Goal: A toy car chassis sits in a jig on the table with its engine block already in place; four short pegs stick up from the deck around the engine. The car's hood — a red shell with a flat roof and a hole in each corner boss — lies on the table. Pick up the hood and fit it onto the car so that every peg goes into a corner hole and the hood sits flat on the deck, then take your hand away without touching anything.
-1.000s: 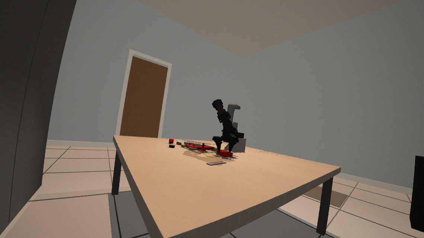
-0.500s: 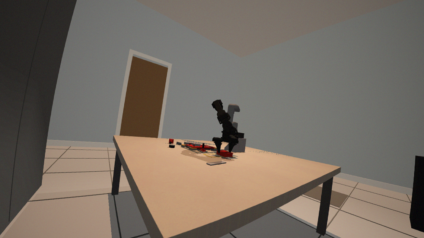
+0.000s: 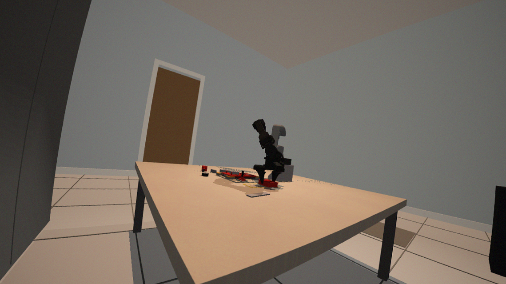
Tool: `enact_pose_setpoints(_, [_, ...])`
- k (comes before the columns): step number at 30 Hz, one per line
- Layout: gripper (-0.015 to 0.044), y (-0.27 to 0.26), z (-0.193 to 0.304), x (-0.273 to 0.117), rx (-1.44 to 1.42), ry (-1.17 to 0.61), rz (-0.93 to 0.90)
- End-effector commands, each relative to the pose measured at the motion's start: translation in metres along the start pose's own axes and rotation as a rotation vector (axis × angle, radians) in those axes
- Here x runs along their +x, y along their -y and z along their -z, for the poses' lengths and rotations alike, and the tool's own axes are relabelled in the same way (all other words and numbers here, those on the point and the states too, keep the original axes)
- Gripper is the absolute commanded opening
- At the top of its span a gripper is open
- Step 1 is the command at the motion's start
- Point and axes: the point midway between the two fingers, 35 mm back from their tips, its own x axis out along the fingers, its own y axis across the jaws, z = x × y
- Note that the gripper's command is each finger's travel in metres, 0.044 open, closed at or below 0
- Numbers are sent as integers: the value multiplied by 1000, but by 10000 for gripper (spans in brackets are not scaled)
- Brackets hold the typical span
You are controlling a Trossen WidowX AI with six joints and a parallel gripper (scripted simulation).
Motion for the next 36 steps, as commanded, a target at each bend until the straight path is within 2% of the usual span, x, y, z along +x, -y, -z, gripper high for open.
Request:
enact_pose_setpoints(1, [335,0,0,0,1,0,1])
enact_pose_setpoints(7, [295,0,0,0,1,0,1])
enact_pose_setpoints(18, [6,0,0,-16,0,1,0])
enact_pose_setpoints(36, [0,0,-1,-80,-1,3,-1])
